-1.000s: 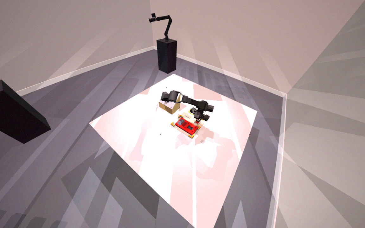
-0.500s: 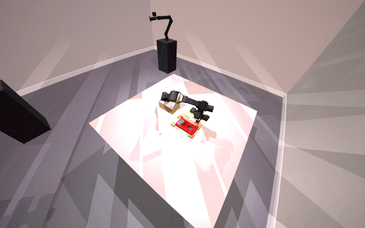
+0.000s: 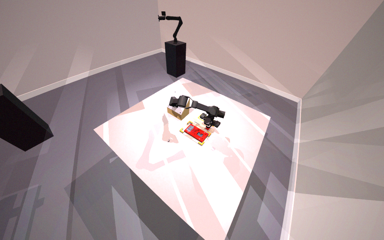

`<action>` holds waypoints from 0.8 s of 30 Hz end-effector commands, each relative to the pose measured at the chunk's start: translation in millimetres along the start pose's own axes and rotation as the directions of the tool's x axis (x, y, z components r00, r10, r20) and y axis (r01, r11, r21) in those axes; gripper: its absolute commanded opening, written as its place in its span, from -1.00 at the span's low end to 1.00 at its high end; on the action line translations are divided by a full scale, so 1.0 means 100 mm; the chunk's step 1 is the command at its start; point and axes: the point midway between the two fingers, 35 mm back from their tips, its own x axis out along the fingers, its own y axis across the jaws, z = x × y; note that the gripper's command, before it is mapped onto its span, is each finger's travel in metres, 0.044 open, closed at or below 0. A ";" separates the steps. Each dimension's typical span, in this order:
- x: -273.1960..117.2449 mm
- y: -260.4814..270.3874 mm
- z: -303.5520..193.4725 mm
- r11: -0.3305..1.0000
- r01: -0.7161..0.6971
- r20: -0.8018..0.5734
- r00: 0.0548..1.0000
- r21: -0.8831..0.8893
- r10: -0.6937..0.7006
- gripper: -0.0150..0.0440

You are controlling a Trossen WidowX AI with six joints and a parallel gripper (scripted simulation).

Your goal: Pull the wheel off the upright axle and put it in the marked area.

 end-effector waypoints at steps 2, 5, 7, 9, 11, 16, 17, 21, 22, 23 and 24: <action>-0.12 -0.01 -0.02 1.000 -0.012 -0.002 1.000 -0.013 0.012 -0.49; -0.13 -0.01 -0.02 1.000 -0.012 -0.002 1.000 -0.014 0.012 -0.49; -0.13 -0.01 -0.02 1.000 -0.012 -0.002 1.000 -0.014 0.012 -0.49; -0.14 -0.01 -0.02 1.000 -0.012 -0.002 1.000 -0.014 0.012 -0.49; -0.15 -0.01 -0.02 1.000 -0.012 -0.002 1.000 -0.014 0.012 -0.49; -0.16 -0.01 -0.02 1.000 -0.013 -0.002 1.000 -0.014 0.013 -0.49; -0.17 -0.01 -0.02 1.000 -0.013 -0.002 1.000 -0.014 0.013 -0.49; -0.18 -0.01 -0.02 1.000 -0.013 -0.002 1.000 -0.014 0.013 -0.49; -0.18 -0.01 -0.02 1.000 -0.013 -0.002 1.000 -0.014 0.013 -0.49; -0.19 -0.01 -0.02 1.000 -0.013 -0.002 1.000 -0.014 0.013 -0.49; -0.19 -0.01 -0.02 1.000 -0.013 -0.002 1.000 -0.014 0.013 -0.49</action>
